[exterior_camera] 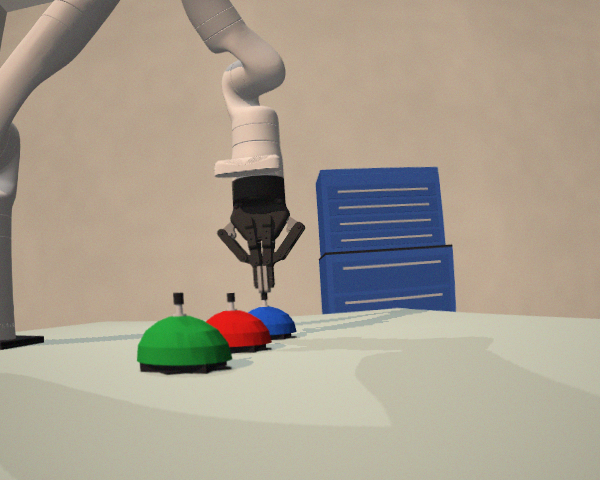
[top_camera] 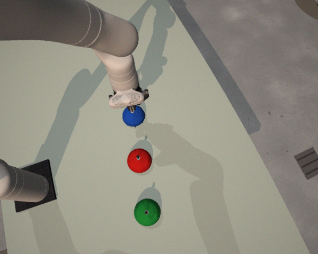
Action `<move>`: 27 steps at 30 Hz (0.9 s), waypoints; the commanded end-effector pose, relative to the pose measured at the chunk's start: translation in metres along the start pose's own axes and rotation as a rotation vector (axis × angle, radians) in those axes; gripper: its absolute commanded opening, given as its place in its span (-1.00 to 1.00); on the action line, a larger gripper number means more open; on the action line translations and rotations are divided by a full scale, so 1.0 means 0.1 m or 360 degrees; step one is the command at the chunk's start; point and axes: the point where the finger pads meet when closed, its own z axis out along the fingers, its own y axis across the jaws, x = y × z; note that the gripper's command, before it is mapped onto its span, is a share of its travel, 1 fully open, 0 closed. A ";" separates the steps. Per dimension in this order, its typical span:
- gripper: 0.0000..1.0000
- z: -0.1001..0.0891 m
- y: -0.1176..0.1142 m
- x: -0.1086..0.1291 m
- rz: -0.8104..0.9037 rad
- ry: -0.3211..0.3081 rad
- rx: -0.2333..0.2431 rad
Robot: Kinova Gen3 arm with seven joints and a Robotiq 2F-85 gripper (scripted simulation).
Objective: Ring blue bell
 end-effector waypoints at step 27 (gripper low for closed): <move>-1.00 -0.06 0.01 -0.02 0.0001 -0.0001 -0.0003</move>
